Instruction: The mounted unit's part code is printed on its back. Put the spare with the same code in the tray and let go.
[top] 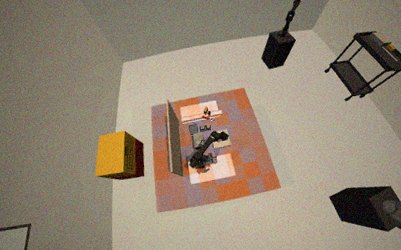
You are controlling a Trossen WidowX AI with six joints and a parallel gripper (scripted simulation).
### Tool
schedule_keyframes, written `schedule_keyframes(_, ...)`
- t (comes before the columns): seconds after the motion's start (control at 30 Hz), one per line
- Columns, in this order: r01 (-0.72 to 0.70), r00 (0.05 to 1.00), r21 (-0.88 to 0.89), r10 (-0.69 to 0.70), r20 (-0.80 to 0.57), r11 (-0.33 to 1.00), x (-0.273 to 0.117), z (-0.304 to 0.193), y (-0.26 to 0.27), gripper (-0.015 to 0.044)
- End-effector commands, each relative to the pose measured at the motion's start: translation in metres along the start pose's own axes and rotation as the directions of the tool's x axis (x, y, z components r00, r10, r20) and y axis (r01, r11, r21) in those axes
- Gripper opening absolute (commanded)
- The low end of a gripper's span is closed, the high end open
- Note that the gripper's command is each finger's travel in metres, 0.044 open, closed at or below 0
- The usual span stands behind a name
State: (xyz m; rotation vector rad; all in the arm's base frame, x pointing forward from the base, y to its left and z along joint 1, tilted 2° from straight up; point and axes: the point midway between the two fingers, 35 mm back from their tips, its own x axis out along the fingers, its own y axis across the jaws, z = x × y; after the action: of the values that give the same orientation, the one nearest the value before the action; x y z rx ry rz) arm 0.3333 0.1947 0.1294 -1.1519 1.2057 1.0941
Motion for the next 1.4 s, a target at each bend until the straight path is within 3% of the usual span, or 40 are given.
schedule_keyframes(0.0, 0.007, 1.000, 0.000, -0.007, 0.004, 1.000, -0.014, 0.001, -0.003, 0.0000)
schedule_keyframes(0.5, 0.007, 1.000, 0.000, -0.007, -0.003, 1.000, -0.070, -0.004, -0.002, 0.0000)
schedule_keyframes(0.67, 0.007, 1.000, 0.000, -0.007, -0.004, 1.000, -0.072, -0.008, -0.004, 0.0000)
schedule_keyframes(1.37, 0.018, 1.000, 0.109, -0.017, -0.009, 0.994, -0.075, -0.126, -0.054, 0.0000)
